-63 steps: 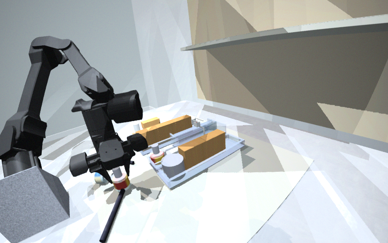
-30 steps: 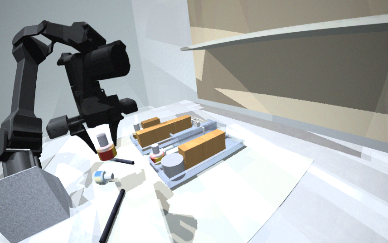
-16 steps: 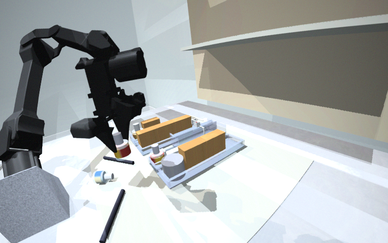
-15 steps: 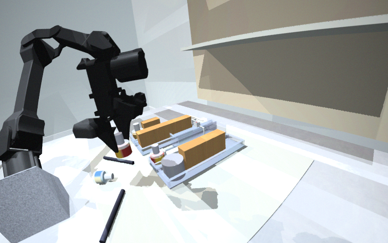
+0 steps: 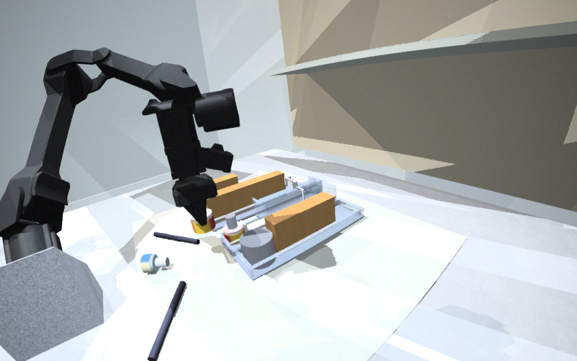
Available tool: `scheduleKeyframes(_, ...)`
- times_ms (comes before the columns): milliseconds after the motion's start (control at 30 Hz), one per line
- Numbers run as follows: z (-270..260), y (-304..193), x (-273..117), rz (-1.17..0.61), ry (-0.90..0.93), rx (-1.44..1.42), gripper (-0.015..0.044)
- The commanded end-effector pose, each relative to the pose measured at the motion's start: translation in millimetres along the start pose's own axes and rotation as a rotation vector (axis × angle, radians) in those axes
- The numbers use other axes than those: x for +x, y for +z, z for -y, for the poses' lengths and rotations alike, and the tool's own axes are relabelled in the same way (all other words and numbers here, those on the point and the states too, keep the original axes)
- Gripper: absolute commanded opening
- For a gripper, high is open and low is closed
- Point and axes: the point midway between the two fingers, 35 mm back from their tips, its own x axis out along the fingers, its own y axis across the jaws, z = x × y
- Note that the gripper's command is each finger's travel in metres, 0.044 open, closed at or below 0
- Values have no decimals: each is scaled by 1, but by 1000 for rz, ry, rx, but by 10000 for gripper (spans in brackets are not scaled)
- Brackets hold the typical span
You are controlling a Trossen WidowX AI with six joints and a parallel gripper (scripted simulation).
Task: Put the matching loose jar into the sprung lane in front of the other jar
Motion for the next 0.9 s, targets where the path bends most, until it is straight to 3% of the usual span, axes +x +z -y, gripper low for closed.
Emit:
scheduleKeyframes(0, -6, 6, 8, -5, 10, -139, 0)
scheduleKeyframes(867, -7, 9, 32, -5, 12, -147, 0)
